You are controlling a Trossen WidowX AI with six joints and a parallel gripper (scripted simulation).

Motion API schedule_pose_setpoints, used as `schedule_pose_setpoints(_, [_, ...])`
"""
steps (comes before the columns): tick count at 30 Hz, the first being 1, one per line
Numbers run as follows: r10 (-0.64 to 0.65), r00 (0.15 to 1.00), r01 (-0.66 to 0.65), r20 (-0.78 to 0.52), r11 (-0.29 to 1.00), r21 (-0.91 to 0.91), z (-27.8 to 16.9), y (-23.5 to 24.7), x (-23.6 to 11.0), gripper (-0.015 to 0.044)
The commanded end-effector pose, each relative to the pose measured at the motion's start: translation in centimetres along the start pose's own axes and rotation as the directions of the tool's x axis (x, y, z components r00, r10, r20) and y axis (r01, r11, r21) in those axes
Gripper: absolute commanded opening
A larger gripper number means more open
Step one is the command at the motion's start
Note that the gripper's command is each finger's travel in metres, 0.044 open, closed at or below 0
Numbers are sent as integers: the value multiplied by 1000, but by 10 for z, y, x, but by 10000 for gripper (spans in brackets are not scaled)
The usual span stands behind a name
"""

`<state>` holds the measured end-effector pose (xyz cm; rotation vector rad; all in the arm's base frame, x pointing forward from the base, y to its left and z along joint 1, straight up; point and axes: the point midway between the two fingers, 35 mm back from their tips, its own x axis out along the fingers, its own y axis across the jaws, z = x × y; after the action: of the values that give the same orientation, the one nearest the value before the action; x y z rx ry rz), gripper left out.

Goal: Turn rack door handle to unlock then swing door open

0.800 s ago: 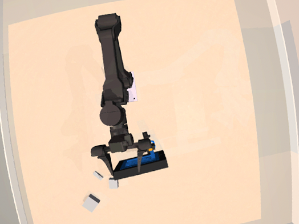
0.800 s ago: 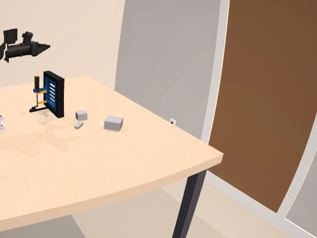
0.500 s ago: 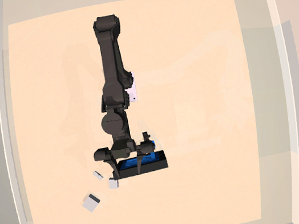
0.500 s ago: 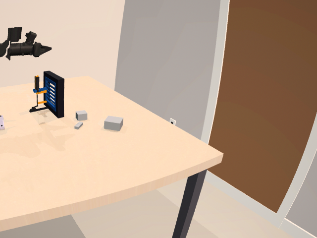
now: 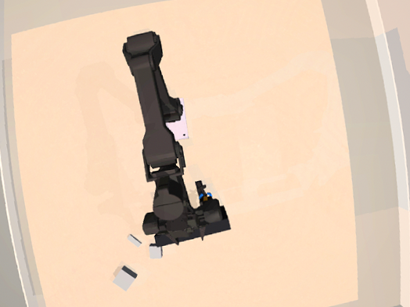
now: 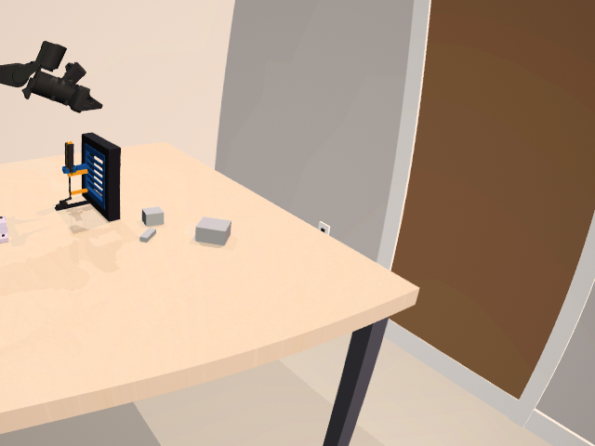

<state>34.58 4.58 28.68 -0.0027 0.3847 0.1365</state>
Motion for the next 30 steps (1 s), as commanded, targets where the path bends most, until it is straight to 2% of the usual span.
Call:
schedule_pose_setpoints(1, [6,996,-5,-88,1000,11,-5,5,7,297])
schedule_pose_setpoints(15, [25,918,-17,-397,1000,24,-28,23,17,297])
schedule_pose_setpoints(30, [13,732,-10,-681,1000,8,-53,41,10,297])
